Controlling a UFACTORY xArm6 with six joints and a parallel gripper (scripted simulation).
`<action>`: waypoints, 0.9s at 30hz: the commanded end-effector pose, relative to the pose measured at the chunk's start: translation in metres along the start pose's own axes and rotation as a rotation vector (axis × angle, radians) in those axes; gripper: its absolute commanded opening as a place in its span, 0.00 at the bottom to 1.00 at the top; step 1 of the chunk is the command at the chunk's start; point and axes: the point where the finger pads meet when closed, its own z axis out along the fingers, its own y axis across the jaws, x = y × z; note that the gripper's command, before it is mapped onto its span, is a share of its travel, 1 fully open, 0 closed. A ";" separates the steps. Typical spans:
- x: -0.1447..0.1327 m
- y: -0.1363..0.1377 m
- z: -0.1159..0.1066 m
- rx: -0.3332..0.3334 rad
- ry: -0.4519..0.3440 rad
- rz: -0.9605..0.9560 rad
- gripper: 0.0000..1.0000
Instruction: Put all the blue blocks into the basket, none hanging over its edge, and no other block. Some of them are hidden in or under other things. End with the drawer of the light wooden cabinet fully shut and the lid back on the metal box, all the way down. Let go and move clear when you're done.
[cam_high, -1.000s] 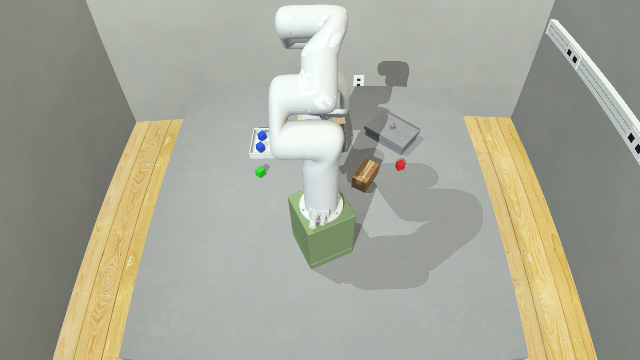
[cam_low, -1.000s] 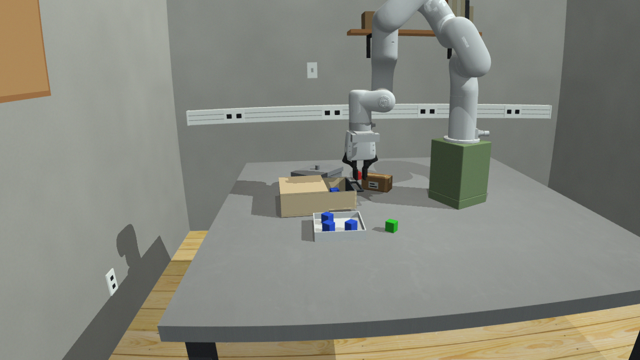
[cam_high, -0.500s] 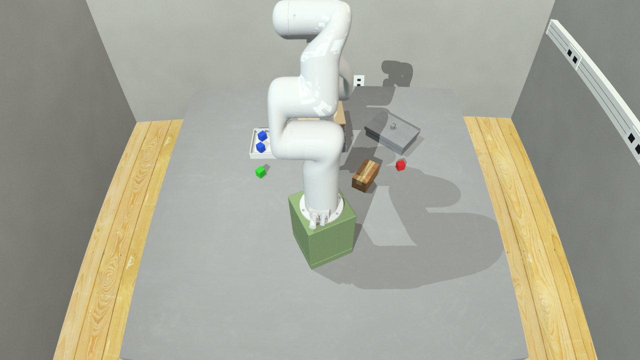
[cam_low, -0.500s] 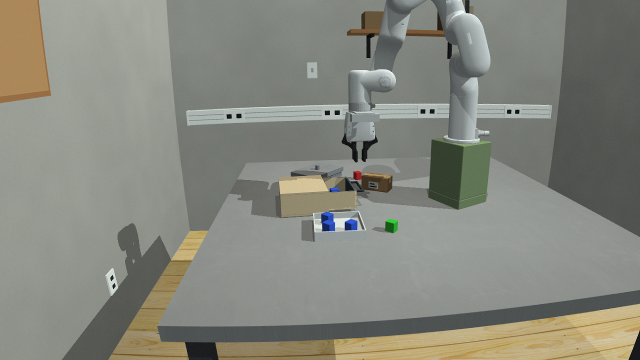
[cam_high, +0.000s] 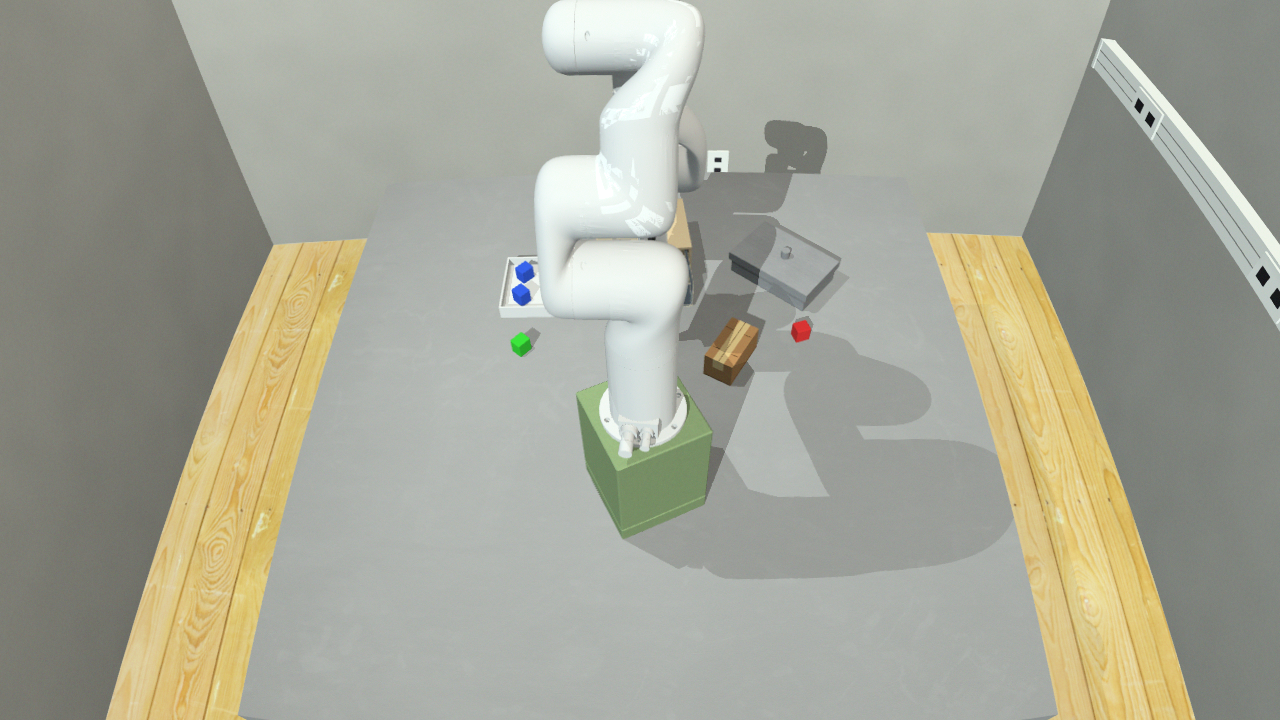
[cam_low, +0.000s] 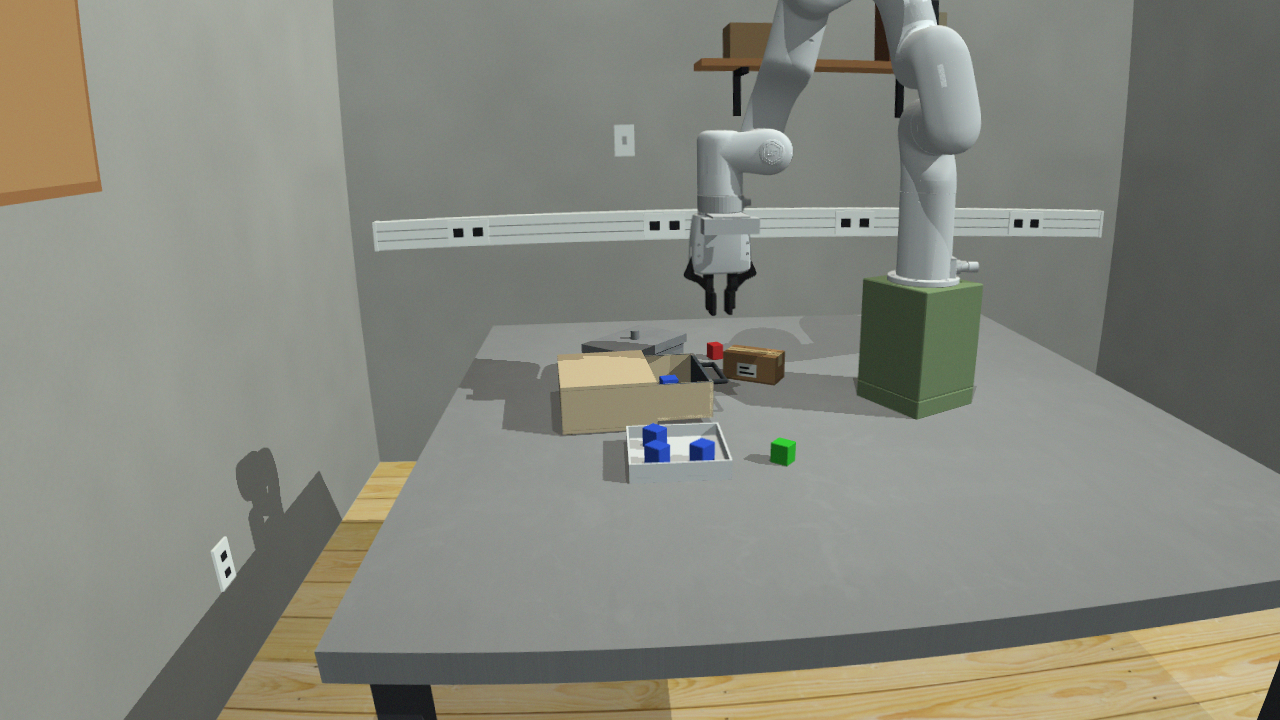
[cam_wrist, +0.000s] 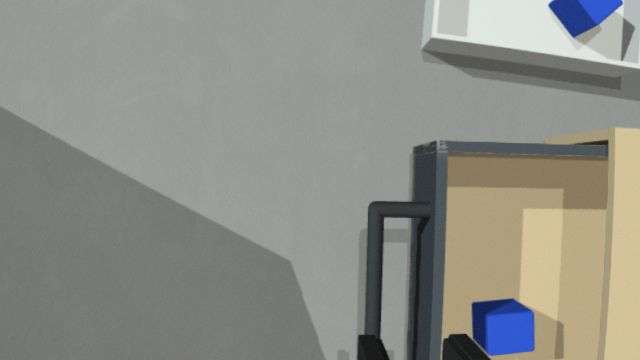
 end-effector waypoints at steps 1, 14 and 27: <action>0.000 0.002 -0.001 -0.004 -0.001 -0.013 0.24; -0.010 0.036 -0.002 -0.004 -0.008 -0.571 0.24; -0.023 0.076 -0.002 -0.001 -0.047 -1.151 0.24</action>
